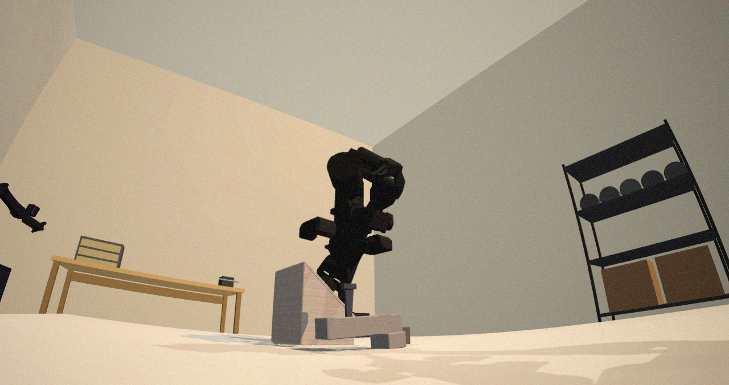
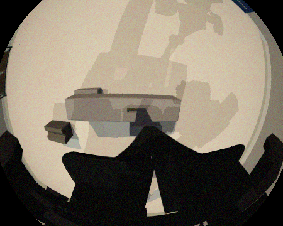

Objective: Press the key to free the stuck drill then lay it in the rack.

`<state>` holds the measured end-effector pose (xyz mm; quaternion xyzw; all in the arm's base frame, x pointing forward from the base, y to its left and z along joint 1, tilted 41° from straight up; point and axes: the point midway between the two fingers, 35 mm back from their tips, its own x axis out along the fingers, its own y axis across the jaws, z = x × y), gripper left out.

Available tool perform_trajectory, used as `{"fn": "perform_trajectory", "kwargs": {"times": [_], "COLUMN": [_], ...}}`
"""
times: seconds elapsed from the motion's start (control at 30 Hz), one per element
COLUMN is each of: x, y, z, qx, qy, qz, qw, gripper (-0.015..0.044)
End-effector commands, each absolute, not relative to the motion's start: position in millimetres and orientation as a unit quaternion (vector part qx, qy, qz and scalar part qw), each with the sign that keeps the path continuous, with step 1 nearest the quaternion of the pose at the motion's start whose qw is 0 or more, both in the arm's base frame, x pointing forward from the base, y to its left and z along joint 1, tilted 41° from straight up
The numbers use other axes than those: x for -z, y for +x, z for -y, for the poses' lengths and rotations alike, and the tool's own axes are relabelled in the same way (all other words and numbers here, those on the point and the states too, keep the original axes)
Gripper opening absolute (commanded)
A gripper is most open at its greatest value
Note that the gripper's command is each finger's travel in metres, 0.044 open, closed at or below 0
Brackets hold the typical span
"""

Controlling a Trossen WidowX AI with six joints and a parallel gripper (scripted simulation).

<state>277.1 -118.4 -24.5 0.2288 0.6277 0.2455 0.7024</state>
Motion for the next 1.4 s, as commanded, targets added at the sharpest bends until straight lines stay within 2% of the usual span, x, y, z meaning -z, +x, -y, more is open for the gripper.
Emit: {"fn": "perform_trajectory", "kwargs": {"times": [0.0,1.37], "x": [25.6,33.9], "y": [275.3,278.5], "z": [113.4,109.7], "qx": [-0.248,-0.248], "qy": [0.233,0.233], "qz": [-0.629,-0.629], "qw": [0.699,0.699], "gripper": [0.0,0.0]}}
